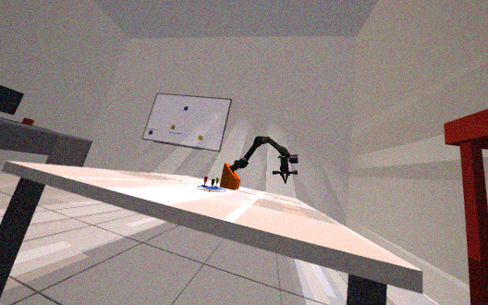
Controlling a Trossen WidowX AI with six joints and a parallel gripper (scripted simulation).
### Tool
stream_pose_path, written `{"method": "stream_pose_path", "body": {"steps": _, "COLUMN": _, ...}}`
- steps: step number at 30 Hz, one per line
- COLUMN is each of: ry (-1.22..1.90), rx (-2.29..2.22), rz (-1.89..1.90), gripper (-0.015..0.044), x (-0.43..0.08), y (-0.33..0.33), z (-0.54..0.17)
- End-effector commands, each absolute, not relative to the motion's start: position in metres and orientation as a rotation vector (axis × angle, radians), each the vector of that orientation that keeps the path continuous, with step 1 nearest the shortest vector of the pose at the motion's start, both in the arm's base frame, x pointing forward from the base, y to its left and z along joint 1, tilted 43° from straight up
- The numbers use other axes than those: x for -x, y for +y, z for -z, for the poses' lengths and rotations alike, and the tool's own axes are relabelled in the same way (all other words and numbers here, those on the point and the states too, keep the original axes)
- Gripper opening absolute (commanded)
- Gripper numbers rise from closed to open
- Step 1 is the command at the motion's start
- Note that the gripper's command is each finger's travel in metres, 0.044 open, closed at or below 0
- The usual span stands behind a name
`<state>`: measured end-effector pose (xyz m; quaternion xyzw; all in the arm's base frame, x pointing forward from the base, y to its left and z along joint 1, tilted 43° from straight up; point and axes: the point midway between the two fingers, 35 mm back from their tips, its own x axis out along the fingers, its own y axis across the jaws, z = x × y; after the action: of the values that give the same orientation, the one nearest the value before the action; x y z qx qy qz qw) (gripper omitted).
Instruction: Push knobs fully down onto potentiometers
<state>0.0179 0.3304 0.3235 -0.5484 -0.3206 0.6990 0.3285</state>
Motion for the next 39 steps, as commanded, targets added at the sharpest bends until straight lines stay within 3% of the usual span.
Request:
{"method": "stream_pose_path", "body": {"steps": 1, "ry": -0.694, "rx": 1.408, "rz": -1.836, "gripper": 0.0000, "x": -0.039, "y": 0.336, "z": -0.308}}
{"method": "stream_pose_path", "body": {"steps": 17, "ry": -0.221, "rx": 1.317, "rz": -1.785, "gripper": 0.0000, "x": -0.125, "y": 0.334, "z": -0.256}}
{"method": "stream_pose_path", "body": {"steps": 39, "ry": 0.397, "rx": 1.062, "rz": -1.604, "gripper": 0.0000, "x": -0.230, "y": 0.282, "z": -0.185}}
